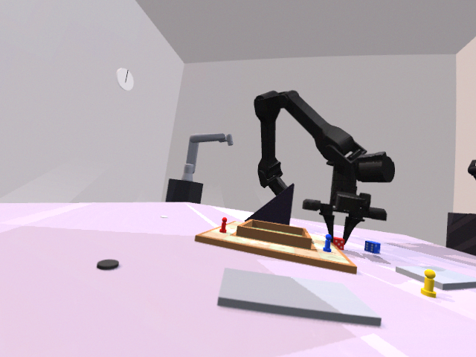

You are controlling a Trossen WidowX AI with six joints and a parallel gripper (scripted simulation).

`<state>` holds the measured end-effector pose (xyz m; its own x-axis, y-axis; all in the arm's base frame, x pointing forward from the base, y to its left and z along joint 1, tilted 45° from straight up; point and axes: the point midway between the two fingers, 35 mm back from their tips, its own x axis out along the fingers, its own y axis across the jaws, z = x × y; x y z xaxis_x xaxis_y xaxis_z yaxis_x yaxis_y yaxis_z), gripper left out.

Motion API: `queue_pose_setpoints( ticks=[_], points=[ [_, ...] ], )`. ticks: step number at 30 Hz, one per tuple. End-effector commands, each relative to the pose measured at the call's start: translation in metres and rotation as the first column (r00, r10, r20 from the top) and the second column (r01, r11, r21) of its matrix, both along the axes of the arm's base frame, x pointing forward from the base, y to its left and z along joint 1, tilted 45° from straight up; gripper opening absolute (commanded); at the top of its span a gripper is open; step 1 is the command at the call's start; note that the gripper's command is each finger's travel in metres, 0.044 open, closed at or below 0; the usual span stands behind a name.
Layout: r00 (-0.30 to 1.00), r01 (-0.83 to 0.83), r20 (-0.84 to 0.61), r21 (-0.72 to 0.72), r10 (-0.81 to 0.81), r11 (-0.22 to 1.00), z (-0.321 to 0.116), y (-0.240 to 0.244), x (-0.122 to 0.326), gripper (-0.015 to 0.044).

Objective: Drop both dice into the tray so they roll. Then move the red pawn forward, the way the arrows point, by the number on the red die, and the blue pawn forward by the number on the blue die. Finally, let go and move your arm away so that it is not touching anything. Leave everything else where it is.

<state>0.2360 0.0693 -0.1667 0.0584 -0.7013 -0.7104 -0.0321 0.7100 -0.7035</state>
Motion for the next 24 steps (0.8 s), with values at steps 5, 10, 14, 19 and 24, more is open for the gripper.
queue_pose_setpoints(
  ticks=[5,10,14,19,24],
  points=[
    [1.000,0.004,-0.006,0.012,-0.004,1.000,0.025,0.032,0.004,0.0000],
    [1.000,0.004,-0.009,0.015,-0.004,1.000,0.056,0.060,0.003,0.0000],
    [1.000,0.005,-0.008,0.013,-0.005,1.000,0.082,0.080,0.000,0.0000],
    [1.000,0.005,-0.007,0.011,-0.005,1.000,0.087,0.084,-0.001,0.0000],
    [0.998,-0.043,-0.054,0.012,0.044,0.999,0.090,0.079,0.003,0.0000]
  ],
)
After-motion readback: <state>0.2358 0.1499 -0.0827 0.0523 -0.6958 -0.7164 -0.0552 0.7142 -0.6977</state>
